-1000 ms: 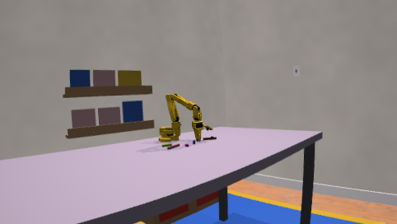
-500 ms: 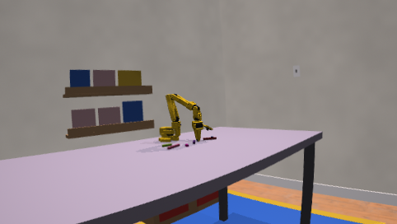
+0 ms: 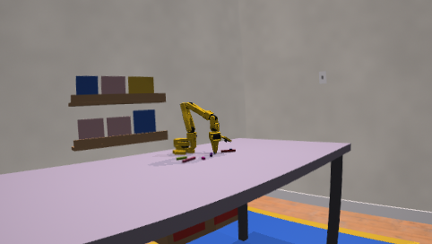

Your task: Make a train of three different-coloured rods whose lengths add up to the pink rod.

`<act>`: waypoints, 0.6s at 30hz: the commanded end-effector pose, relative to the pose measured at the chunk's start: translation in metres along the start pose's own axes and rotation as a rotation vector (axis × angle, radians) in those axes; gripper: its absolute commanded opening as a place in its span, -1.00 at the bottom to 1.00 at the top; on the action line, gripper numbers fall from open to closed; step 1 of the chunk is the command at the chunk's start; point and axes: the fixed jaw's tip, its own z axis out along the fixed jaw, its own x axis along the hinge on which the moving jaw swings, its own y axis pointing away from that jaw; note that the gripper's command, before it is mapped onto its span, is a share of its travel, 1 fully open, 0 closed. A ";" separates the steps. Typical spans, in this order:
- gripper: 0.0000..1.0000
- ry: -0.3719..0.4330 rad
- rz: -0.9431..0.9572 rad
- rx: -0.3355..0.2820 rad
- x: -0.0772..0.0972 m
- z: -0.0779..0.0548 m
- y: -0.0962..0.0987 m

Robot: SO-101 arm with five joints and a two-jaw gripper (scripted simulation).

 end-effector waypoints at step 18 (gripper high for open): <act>-1.00 -0.070 0.014 0.051 -0.011 -0.010 -0.009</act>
